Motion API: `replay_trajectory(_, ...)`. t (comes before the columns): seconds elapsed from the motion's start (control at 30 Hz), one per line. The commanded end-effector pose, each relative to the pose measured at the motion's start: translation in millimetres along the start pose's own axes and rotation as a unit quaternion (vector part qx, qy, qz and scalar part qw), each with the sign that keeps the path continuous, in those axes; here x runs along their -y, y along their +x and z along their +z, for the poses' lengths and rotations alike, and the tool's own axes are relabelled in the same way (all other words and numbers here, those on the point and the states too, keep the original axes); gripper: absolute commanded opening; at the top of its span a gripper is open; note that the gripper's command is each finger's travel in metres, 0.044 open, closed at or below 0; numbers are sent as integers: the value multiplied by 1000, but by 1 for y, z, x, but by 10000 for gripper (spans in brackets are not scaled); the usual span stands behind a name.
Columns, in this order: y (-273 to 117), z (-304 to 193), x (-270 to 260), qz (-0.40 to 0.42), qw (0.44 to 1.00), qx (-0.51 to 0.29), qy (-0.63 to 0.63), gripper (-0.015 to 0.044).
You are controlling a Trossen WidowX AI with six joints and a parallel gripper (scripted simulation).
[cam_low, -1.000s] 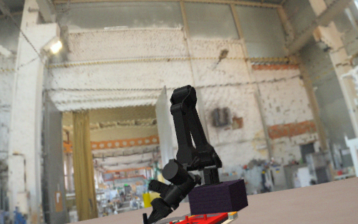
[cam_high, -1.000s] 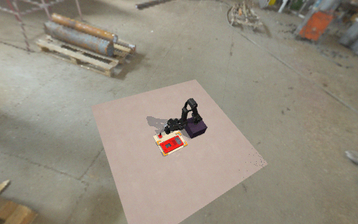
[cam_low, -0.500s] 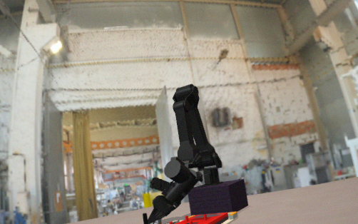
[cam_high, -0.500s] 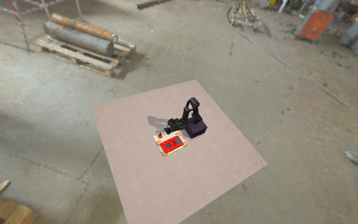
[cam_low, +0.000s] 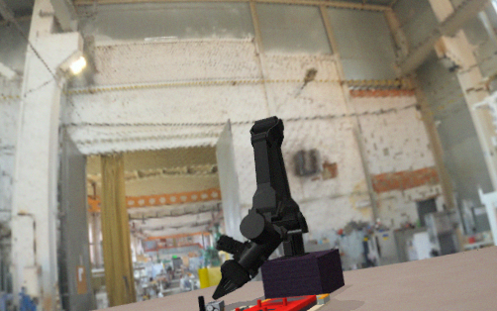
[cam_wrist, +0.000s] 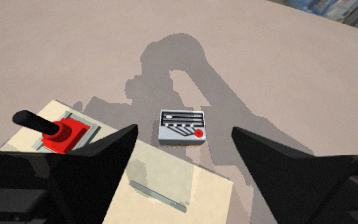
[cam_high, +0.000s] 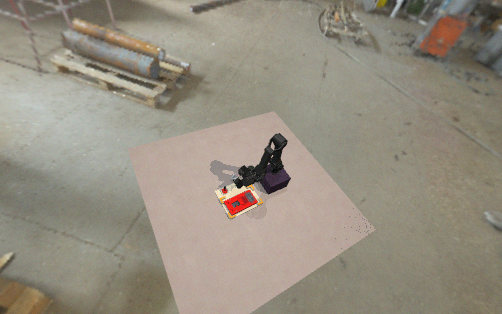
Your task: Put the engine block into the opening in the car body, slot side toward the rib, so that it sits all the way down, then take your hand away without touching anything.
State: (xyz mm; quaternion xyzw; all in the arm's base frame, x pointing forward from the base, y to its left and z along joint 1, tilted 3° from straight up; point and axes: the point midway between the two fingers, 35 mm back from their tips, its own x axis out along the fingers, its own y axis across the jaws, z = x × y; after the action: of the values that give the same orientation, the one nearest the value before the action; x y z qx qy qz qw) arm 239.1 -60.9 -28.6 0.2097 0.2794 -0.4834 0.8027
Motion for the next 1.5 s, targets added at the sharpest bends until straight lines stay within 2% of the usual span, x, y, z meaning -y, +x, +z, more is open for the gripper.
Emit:
replay_trajectory(0.0,0,0,0,1,1000,0,-1,440)
replay_trajectory(0.47,1,0,-1,-1,1000,-5,6,440)
replay_trajectory(0.97,14,1,-3,-57,974,-111,188,440)
replay_trajectory(1.47,18,10,-3,-135,895,-199,375,440)
